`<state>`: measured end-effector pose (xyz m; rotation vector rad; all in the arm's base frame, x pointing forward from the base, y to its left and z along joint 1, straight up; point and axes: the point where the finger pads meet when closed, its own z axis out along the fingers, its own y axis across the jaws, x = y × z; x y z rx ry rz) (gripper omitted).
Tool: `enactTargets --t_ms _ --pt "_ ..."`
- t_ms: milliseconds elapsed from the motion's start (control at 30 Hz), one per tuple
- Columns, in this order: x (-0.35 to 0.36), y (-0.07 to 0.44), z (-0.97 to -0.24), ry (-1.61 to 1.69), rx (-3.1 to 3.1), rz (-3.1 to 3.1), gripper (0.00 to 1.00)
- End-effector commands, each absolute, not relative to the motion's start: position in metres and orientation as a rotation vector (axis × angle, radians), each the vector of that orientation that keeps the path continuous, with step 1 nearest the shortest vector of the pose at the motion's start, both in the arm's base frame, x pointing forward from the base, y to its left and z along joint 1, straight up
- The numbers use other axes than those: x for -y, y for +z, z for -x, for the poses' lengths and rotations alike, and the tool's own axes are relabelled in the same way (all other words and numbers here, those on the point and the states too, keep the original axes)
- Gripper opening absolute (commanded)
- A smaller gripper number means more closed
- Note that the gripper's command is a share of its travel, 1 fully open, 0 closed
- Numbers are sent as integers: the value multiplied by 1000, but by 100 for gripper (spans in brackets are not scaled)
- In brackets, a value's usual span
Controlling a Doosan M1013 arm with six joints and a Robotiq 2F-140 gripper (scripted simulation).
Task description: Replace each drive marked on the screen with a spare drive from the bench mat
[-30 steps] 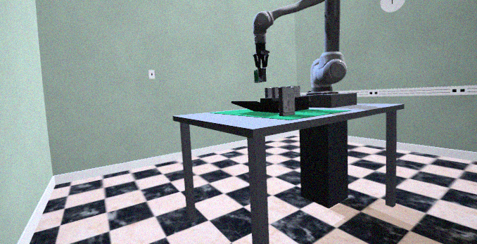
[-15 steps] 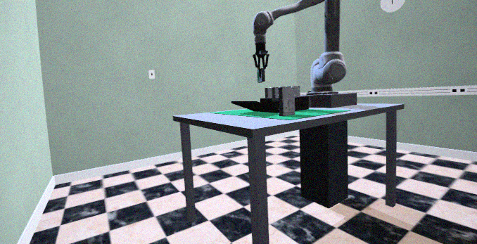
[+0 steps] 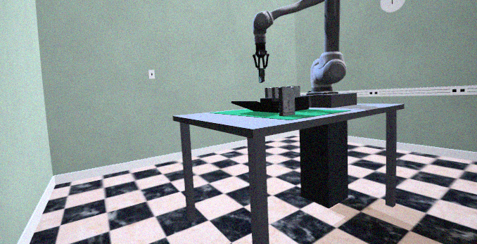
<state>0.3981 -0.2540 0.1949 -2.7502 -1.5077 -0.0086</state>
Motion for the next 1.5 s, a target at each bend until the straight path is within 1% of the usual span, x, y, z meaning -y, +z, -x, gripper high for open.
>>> enactTargets --t_ms 0,200,567,1033,1267,1333,1467 --pt "254 195 -398 -35 1501 2740 10" --pt "253 194 -397 -129 1481 2704 10" --pt "254 195 -398 -465 1407 2568 10" --pt "254 195 -398 -536 1388 2534 10" --pt "254 195 -398 -696 1339 2445 10" --pt "254 195 -398 -696 1339 2445 10" --pt "253 194 -398 -815 1298 2368 10"
